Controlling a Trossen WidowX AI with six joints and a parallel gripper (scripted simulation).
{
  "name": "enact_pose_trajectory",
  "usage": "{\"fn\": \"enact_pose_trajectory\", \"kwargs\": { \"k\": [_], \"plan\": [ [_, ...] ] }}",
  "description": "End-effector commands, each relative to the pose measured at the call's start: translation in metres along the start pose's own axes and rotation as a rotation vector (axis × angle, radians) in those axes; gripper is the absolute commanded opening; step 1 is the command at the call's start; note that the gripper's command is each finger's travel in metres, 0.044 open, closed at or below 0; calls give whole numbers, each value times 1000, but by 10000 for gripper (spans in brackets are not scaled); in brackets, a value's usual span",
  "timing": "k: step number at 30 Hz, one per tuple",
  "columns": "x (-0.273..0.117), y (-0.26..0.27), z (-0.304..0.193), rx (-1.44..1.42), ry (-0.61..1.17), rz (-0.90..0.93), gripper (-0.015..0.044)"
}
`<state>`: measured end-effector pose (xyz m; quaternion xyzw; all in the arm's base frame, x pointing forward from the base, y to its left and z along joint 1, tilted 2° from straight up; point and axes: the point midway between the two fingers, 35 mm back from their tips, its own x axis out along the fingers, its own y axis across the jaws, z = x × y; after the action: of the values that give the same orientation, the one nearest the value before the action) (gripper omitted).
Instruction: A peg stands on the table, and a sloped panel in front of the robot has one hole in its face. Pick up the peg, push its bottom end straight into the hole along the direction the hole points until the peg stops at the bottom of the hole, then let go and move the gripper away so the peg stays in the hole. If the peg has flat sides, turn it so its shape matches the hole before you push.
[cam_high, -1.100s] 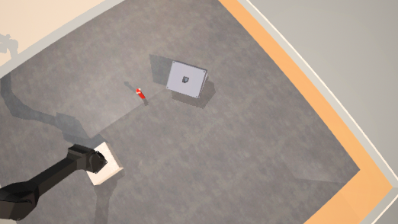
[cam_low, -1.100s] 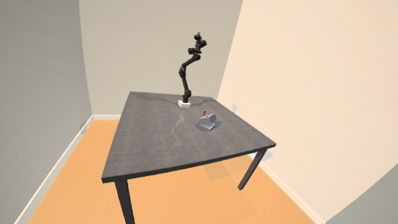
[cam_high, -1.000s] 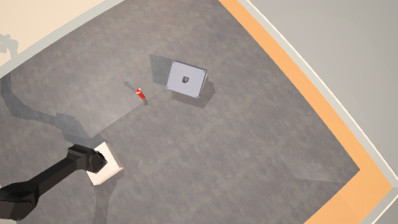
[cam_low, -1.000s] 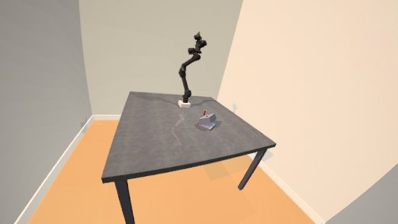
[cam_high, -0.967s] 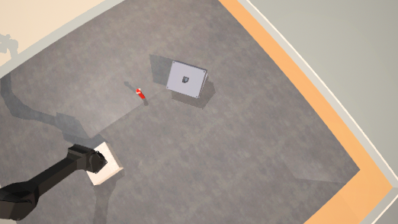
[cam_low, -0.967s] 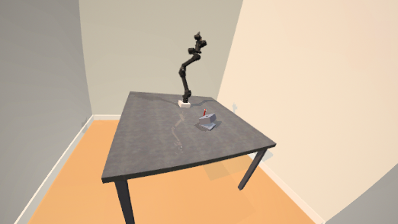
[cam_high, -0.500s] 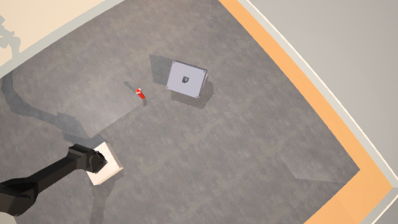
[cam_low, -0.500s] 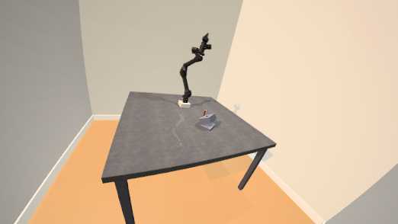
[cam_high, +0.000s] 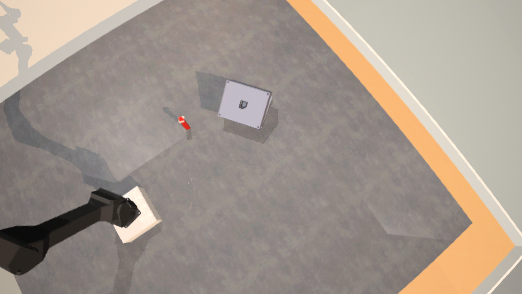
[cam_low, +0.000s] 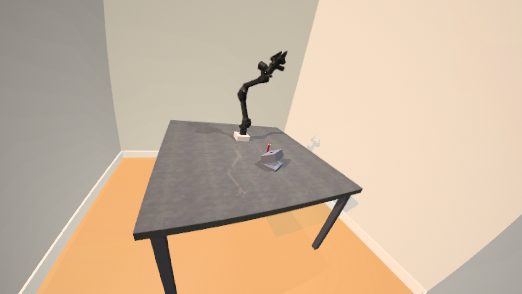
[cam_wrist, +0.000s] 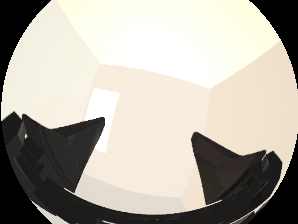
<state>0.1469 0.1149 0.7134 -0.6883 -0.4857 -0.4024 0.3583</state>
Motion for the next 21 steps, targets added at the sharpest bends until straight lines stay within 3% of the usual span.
{"fn": "enact_pose_trajectory", "kwargs": {
  "k": [1, 21],
  "plan": [
    [-3, 30, 23, 134, -56, 95, 440],
    [-49, 144, 117, 660, -194, 548, 440]
  ]
}}
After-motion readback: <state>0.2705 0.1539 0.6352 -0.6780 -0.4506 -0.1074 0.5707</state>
